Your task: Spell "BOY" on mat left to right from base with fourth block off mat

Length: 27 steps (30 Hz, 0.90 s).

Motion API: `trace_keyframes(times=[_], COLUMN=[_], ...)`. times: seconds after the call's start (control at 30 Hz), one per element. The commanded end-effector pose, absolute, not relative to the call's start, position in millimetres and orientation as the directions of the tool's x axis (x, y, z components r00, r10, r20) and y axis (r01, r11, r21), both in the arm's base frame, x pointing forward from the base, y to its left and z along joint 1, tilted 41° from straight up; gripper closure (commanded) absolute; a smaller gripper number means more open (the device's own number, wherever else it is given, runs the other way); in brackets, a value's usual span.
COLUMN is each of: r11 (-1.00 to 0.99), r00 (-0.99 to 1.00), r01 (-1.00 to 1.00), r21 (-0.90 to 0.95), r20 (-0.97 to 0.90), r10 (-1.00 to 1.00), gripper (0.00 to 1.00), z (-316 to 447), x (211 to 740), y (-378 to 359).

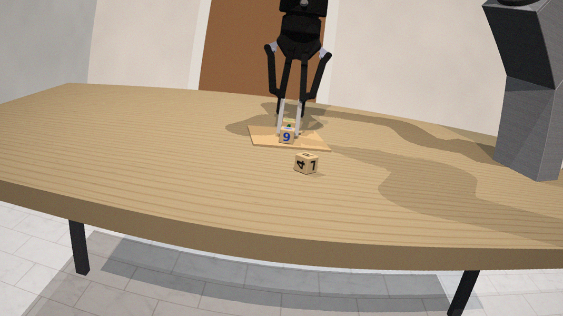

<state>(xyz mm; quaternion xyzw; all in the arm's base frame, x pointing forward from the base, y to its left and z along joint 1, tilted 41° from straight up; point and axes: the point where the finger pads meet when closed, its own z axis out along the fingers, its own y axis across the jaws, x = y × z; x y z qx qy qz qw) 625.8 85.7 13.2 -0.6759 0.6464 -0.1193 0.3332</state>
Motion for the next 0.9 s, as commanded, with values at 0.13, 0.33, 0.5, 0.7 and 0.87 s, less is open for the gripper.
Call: trace_keyframes(times=[0.13,0.33,0.5,0.7,0.87], r11=[0.058,0.058,0.058,0.058,0.058], r00=[0.136,0.136,0.136,0.136,0.136], r01=[-0.794,-0.794,-0.794,-0.794,-0.794], r21=[-0.605,-0.605,-0.605,-0.605,-0.605], r20=[-0.27,-0.27,-0.27,-0.27,-0.27], r10=[-0.953,-0.953,-0.953,-0.953,-0.953], gripper=[0.87,0.87,0.87,0.87,0.87], z=[11.5,11.5,11.3,10.7,9.6], x=[627.4,627.4,627.5,628.0,628.9], y=[86.3,86.3,86.3,86.6,87.0])
